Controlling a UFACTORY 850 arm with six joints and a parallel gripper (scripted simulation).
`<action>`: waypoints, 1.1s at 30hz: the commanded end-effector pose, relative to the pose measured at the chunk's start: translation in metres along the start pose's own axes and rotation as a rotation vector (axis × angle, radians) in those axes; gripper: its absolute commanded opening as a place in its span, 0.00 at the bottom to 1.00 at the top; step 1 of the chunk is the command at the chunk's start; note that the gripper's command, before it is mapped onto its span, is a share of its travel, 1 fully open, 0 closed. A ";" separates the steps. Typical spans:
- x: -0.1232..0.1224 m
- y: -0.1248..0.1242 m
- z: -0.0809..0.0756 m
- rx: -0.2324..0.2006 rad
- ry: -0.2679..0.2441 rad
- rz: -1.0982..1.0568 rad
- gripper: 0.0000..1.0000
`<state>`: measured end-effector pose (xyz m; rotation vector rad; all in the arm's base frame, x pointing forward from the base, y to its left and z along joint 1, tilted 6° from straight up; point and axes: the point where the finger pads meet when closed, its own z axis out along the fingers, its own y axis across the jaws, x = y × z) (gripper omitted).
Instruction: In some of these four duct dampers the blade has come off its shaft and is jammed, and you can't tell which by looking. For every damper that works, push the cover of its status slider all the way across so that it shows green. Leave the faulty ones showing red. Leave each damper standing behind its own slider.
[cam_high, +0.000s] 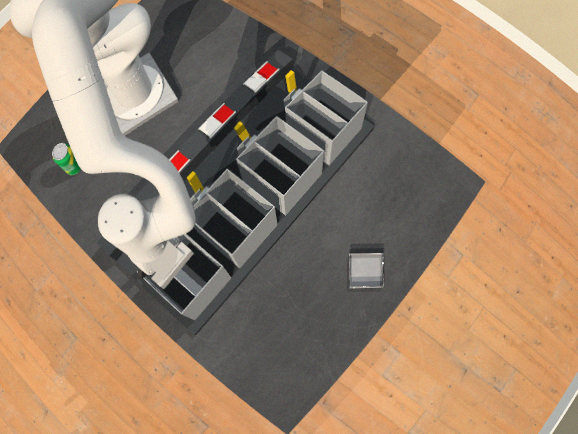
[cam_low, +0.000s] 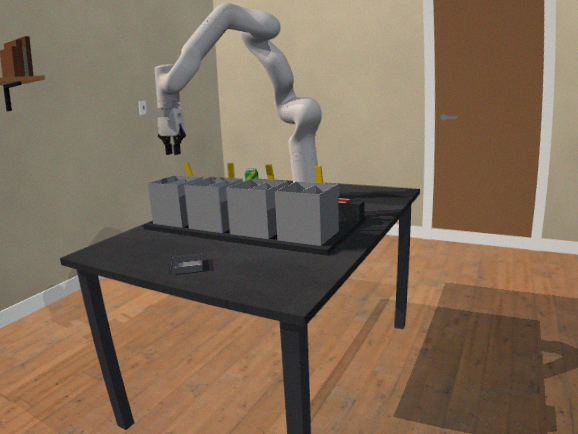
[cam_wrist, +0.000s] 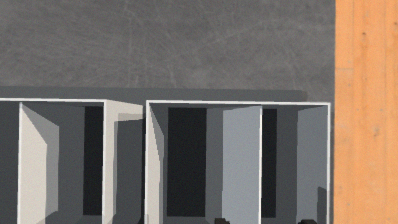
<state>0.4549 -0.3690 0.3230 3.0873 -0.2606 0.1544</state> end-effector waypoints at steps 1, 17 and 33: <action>-0.003 0.002 0.000 0.007 0.001 0.000 0.39; -0.111 0.052 0.027 0.289 0.001 -0.001 0.39; -0.112 0.052 0.027 0.292 0.002 -0.001 0.39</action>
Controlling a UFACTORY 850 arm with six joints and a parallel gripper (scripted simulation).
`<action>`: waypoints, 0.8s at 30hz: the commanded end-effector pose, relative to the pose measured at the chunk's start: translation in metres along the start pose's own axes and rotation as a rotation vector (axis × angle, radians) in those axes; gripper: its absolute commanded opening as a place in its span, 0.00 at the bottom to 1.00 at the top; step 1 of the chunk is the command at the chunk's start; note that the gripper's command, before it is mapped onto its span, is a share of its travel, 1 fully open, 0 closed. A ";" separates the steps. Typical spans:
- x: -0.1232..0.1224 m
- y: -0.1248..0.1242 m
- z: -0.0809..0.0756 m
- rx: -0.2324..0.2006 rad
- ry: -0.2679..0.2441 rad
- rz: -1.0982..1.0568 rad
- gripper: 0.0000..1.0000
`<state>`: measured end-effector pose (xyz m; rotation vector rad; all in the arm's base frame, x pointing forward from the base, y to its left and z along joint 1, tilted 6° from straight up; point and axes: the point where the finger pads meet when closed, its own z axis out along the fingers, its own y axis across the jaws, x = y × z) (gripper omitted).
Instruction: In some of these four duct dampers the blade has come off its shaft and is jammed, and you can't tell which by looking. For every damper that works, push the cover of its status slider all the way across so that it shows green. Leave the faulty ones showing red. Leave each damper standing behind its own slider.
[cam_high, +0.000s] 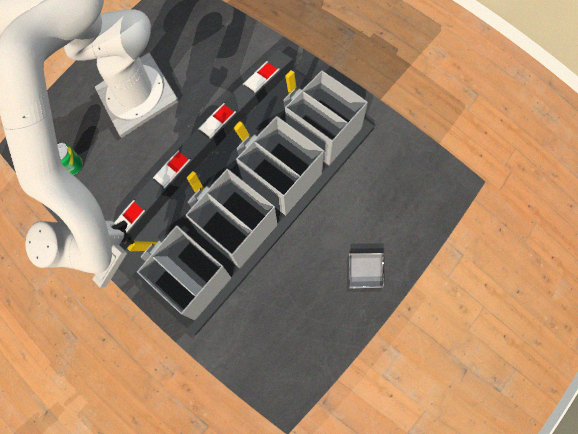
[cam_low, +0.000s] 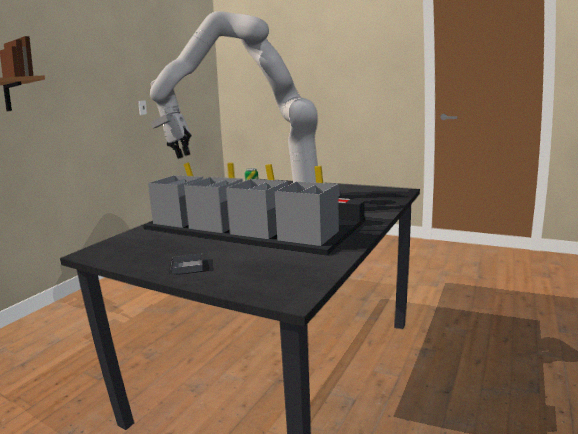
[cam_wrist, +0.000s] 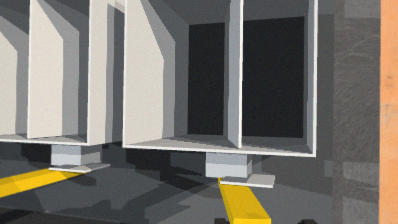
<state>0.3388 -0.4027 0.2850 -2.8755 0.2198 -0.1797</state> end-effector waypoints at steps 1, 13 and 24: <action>0.000 0.000 -0.001 -0.001 0.001 0.000 0.39; 0.000 0.000 0.005 -0.001 0.001 0.000 0.39; 0.000 0.000 0.019 -0.001 0.001 0.000 0.39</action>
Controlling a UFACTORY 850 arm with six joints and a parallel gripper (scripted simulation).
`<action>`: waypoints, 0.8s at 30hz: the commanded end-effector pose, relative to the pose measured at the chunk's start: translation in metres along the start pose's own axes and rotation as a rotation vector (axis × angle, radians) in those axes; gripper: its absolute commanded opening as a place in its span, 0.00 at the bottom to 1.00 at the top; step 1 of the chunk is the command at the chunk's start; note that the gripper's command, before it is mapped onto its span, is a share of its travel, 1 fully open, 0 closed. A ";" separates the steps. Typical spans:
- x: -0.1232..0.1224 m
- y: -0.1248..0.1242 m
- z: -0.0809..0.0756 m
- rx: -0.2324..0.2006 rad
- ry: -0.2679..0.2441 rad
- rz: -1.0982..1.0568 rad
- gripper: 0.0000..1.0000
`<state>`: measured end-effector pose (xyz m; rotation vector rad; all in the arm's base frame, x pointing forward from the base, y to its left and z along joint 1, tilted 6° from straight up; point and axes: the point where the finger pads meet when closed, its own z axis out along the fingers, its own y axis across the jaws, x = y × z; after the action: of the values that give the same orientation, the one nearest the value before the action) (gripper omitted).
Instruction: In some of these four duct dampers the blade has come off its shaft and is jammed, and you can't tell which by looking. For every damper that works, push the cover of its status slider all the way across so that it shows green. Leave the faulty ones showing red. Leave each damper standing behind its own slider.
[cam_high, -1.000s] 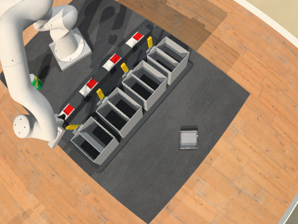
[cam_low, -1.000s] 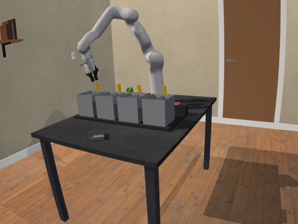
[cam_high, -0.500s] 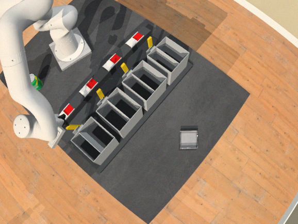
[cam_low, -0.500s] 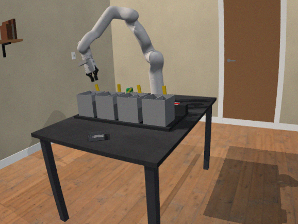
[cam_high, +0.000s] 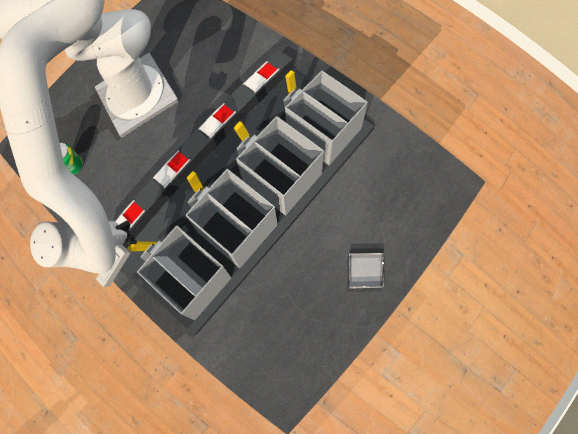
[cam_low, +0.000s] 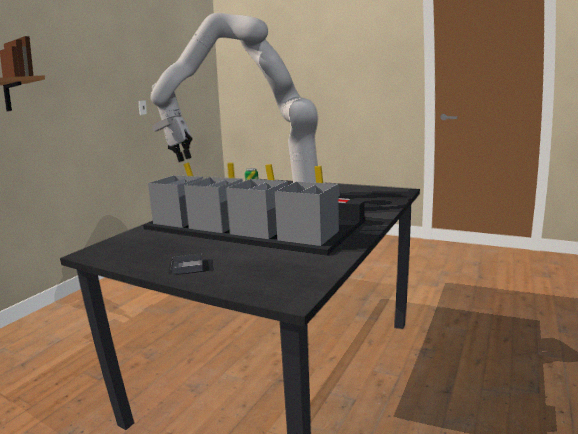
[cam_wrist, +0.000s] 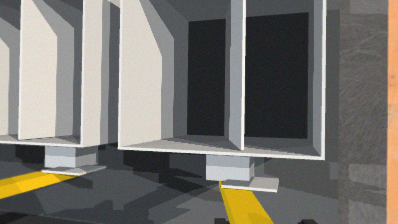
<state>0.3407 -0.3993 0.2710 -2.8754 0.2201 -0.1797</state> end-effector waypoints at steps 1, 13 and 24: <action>0.001 0.000 0.007 -0.001 0.001 0.000 0.39; 0.001 0.000 0.031 -0.001 0.001 0.000 0.39; 0.001 0.000 0.053 -0.001 0.001 0.000 0.39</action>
<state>0.3474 -0.3876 0.2241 -2.8752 0.2201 -0.1792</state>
